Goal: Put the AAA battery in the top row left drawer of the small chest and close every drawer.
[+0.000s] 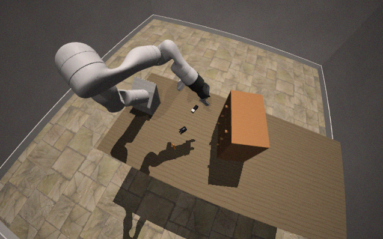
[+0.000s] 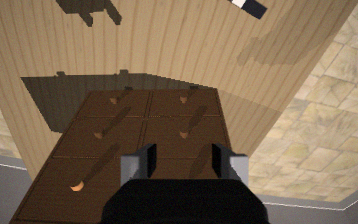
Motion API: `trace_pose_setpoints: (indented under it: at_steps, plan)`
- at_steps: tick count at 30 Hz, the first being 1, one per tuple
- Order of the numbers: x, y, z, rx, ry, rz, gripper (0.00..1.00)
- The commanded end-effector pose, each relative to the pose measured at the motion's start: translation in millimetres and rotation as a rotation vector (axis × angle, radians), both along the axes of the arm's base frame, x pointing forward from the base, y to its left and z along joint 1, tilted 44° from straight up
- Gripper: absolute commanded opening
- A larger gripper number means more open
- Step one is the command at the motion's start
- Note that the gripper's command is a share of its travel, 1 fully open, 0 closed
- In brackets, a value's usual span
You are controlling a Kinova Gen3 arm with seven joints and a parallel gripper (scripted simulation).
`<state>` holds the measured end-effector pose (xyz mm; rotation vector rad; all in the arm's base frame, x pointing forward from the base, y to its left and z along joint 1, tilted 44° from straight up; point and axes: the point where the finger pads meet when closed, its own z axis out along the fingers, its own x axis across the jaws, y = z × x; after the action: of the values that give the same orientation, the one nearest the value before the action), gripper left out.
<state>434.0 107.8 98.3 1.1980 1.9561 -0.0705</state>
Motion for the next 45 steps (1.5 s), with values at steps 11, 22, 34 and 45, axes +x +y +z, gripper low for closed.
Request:
trace_pose_setpoints:
  at_steps: [11, 22, 34, 45]
  plan:
    - [2.0, -6, -6.7, 0.006, -0.038, 0.042, 1.0]
    - [4.4, -8, -10.6, 0.015, -0.064, 0.067, 1.0]
    - [6.5, -10, -12.9, 0.019, -0.084, 0.084, 1.0]
    - [7.4, -11, -14.5, 0.023, -0.094, 0.094, 1.0]
